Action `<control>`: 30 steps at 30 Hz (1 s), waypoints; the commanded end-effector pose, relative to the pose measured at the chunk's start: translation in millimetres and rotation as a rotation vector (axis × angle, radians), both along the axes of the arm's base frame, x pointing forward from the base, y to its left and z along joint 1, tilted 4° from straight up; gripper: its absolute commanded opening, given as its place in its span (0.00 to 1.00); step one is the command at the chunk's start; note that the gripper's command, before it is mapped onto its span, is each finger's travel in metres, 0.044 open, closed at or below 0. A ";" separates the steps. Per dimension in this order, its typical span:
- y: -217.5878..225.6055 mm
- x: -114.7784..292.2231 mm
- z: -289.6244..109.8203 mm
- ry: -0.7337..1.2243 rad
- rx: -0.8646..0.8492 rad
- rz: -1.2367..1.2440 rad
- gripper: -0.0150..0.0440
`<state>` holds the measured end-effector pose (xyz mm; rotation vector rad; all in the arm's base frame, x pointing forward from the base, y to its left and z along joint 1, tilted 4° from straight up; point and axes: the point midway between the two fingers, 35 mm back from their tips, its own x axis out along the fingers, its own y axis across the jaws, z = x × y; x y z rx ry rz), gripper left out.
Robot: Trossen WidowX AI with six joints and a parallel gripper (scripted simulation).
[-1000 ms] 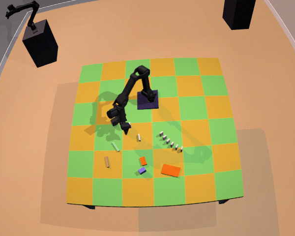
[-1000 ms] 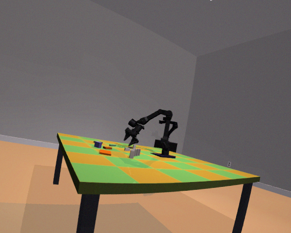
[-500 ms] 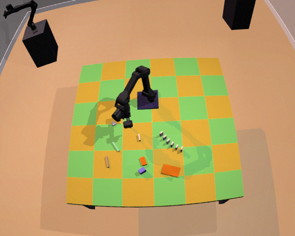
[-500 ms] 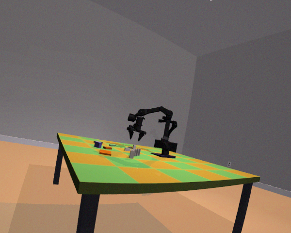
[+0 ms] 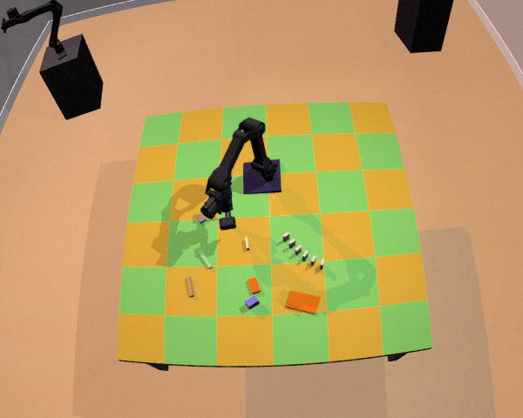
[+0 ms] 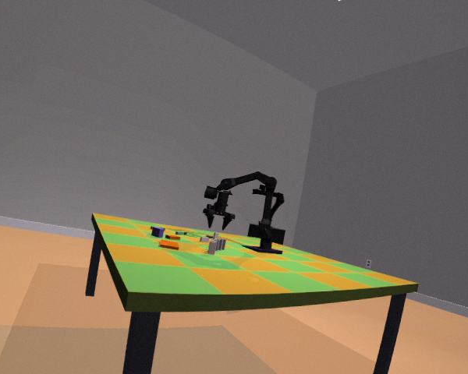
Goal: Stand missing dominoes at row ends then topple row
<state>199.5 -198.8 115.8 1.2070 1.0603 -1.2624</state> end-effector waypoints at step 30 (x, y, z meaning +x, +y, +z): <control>-0.3 -3.1 -44.7 0.016 0.010 -0.006 0.47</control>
